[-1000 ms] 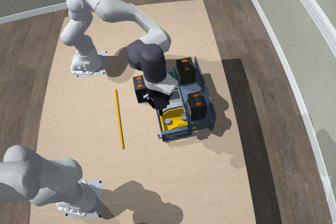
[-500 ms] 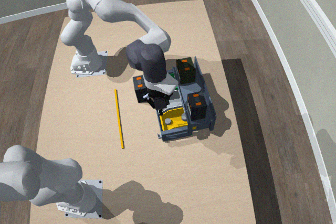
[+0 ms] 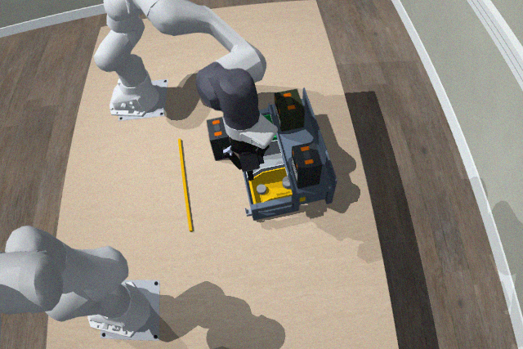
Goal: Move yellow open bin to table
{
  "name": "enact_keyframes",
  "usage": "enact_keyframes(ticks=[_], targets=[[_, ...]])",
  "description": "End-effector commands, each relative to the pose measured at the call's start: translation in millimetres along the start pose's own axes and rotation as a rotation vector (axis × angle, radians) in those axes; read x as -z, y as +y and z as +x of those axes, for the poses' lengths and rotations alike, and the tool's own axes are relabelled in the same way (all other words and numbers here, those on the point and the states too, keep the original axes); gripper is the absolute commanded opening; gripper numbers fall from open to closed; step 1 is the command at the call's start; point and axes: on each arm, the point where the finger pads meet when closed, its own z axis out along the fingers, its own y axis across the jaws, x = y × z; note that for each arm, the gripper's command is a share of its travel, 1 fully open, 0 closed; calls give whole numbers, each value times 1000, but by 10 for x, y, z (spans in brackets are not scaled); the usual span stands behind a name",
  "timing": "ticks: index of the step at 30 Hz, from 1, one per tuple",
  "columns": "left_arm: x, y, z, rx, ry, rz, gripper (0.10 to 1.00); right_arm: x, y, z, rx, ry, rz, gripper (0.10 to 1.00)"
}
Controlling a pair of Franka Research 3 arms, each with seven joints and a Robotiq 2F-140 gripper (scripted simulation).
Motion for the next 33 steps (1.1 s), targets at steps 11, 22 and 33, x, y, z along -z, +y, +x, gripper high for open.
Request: enact_keyframes(ticks=[11,22,33], targets=[[-421,18,109,-5,-3,-2,617,1,0,0,0,0,0,1000],[-421,18,109,-5,-3,-2,617,1,0,0,0,0,0,1000],[-421,18,109,-5,-3,-2,617,1,0,0,0,0,0,1000]])
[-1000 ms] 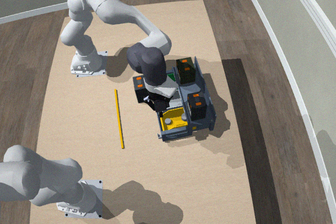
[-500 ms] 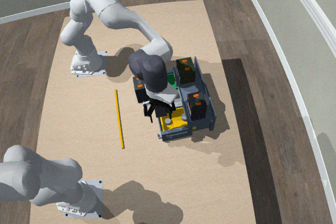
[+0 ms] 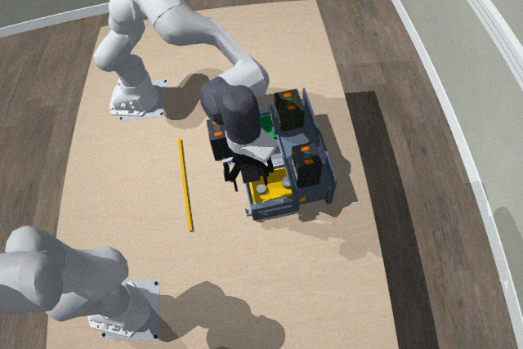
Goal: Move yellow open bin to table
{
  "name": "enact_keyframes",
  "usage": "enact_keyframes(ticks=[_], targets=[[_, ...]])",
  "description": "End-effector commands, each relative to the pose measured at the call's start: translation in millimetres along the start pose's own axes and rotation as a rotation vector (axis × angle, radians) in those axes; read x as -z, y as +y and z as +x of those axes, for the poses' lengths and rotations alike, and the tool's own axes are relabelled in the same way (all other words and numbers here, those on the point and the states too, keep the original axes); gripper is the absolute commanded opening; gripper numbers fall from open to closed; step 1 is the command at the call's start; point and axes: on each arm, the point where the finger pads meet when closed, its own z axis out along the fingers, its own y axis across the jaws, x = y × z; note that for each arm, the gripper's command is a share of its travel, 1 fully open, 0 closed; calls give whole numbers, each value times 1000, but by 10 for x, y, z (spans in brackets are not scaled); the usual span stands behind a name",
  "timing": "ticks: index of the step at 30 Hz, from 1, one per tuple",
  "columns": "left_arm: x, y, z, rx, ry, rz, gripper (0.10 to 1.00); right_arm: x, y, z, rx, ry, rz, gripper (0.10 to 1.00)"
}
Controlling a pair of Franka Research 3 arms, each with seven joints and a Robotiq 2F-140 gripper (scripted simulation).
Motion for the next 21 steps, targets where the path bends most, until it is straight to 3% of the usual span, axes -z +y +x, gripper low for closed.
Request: enact_keyframes(ticks=[1,21], targets=[[18,-18,17,4,5,6,617,1,0,0,0,0,0,1000],[-22,-19,17,5,5,7,617,1,0,0,0,0,0,1000]])
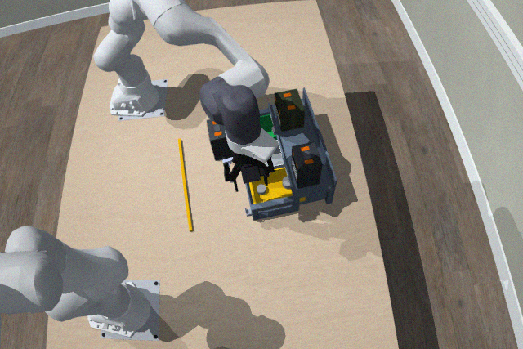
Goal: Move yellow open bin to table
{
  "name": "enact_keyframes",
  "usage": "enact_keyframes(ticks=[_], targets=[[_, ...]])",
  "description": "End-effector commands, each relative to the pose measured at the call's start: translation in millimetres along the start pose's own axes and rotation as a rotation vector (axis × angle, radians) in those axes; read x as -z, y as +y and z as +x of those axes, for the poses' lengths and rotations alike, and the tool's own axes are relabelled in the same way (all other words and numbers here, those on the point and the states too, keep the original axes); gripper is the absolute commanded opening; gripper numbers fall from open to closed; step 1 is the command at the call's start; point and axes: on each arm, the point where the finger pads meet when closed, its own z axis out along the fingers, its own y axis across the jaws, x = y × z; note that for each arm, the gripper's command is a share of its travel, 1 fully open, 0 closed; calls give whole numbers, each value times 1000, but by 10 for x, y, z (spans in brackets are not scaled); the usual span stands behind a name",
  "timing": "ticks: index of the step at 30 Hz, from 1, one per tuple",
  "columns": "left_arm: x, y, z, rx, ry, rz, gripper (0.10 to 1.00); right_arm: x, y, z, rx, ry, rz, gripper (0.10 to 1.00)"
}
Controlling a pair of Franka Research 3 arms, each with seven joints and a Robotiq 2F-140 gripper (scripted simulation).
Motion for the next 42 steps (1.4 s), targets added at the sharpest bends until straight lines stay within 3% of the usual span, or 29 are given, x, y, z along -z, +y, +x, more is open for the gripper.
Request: enact_keyframes(ticks=[1,42], targets=[[-31,-10,11,4,2,4,617,1,0,0,0,0,0,1000],[-630,-25,23,4,2,4,617,1,0,0,0,0,0,1000]])
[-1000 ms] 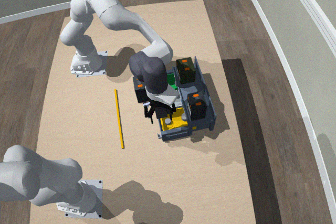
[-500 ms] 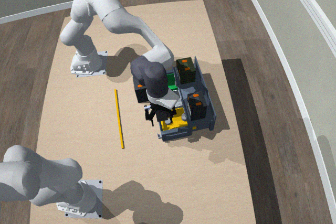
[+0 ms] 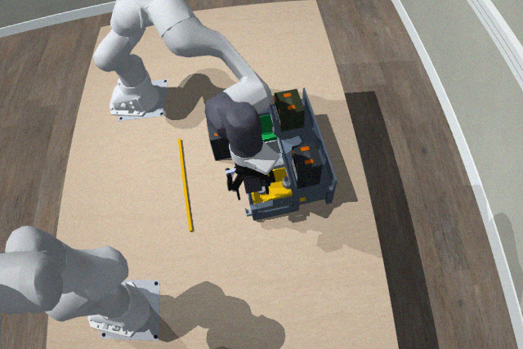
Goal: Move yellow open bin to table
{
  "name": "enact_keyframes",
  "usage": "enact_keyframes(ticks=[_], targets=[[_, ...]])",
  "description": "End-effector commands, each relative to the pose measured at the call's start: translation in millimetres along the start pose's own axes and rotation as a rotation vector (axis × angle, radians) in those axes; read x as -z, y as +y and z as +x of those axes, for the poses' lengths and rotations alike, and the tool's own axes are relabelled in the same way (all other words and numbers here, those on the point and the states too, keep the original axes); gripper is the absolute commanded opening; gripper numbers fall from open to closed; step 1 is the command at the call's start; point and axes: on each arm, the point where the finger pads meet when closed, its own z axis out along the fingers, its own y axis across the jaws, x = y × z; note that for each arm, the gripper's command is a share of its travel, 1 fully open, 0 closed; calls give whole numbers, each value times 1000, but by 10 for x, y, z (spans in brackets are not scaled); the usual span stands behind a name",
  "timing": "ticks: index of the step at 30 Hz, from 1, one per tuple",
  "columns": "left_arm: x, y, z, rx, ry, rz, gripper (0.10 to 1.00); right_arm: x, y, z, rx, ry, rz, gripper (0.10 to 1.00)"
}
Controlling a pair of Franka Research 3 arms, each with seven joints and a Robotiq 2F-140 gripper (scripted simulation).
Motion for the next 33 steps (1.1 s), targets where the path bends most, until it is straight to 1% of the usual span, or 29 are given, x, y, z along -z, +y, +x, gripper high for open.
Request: enact_keyframes(ticks=[1,9,33], targets=[[-34,-12,21,5,6,5,617,1,0,0,0,0,0,1000],[-62,-13,22,5,6,5,617,1,0,0,0,0,0,1000],[-63,-13,22,5,6,5,617,1,0,0,0,0,0,1000]])
